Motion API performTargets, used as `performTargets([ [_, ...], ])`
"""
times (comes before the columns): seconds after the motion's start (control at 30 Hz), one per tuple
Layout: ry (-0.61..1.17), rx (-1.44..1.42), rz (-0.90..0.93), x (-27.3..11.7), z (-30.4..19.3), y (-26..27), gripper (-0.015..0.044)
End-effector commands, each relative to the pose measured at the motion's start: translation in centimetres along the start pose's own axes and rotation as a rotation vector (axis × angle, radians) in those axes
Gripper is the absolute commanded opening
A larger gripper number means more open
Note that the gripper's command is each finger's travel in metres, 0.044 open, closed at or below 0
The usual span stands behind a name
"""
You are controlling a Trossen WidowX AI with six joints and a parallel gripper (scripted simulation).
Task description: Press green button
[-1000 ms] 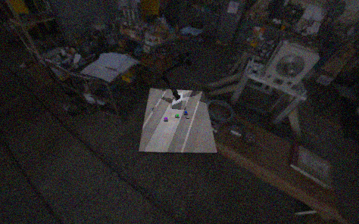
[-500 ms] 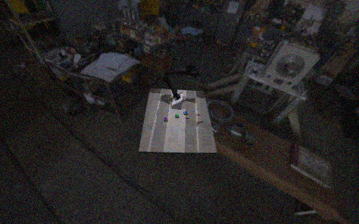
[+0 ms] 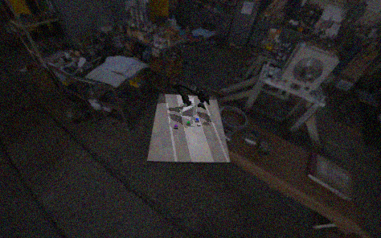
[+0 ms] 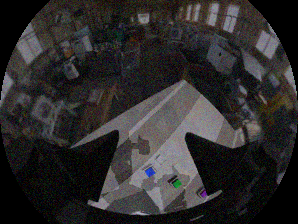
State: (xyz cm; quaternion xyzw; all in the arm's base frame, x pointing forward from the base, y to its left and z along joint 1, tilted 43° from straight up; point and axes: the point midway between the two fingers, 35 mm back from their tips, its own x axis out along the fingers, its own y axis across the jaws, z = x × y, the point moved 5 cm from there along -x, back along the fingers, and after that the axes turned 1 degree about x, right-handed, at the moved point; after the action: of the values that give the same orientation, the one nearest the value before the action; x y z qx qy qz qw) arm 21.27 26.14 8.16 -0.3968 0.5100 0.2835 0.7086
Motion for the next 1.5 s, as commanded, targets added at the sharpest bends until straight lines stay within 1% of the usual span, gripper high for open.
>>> performTargets([
  [0.0, 0.183, 0.228, -0.108, 2.4, -4.1, -4.1, 0.04],
  [0.17, 0.415, 0.54, -0.276, 4.0, -10.4, -9.0, 0.04],
  [0.33, 0.631, 0.801, -0.453, 4.3, -17.0, -12.2, 0.04],
  [0.4, 0.67, 0.844, -0.487, 4.2, -18.2, -12.6, 0.04],
  [0.53, 0.673, 0.847, -0.489, 4.2, -18.3, -12.7, 0.04],
  [0.6, 0.672, 0.847, -0.488, 5.0, -19.0, -12.9, 0.0348],
  [0.67, 0.672, 0.847, -0.489, 7.0, -21.0, -13.3, 0.0295],
  [0.73, 0.673, 0.846, -0.491, 8.3, -22.5, -13.5, 0.0242],
  [1.0, 0.674, 0.846, -0.492, 8.4, -22.7, -13.5, 0.0032],
  [1.03, 0.674, 0.846, -0.492, 8.4, -22.7, -13.5, 0.002],
  [1.47, 0.673, 0.846, -0.492, 8.9, -23.2, -13.6, 0.002],
])
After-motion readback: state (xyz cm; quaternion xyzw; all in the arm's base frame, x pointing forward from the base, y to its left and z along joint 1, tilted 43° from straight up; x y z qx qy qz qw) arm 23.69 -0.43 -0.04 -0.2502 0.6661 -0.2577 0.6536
